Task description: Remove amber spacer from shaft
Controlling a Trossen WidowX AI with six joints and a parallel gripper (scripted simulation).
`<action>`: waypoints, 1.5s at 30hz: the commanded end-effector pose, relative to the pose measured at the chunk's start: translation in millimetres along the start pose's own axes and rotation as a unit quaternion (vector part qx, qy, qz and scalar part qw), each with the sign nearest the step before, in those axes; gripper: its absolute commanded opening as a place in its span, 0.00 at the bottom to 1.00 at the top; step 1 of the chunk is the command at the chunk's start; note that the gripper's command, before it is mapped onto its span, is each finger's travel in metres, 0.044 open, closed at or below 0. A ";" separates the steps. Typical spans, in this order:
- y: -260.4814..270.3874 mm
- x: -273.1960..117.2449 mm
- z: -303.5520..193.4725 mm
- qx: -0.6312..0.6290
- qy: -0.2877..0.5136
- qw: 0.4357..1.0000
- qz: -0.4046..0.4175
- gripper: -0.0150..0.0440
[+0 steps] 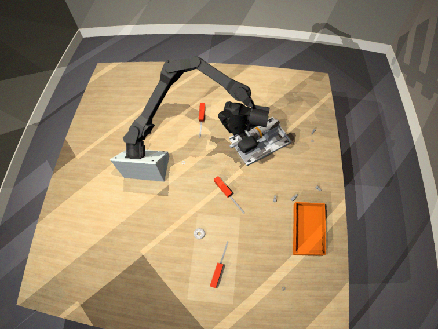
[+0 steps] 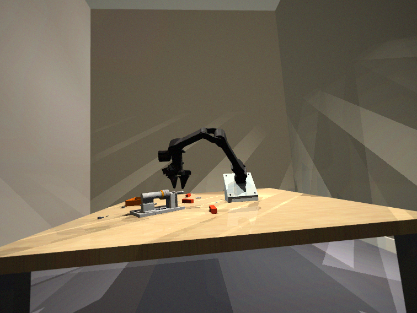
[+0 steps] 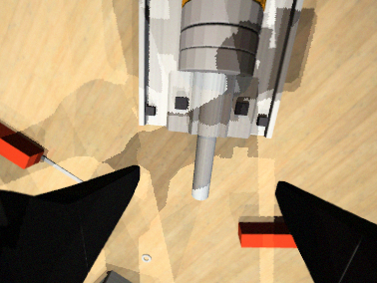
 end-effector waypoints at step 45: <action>1.7 39.2 -0.8 0.003 0.002 1.000 0.004 1.00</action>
Point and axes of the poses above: the point midway between the two fingers, 35 mm back from their tips, its own x axis out along the fingers, its own y axis across the jaws, z = x × y, the point moved 6 cm from there along -x, back along the fingers, and after that the axes turned 13 degrees about x, right-handed, at the moved point
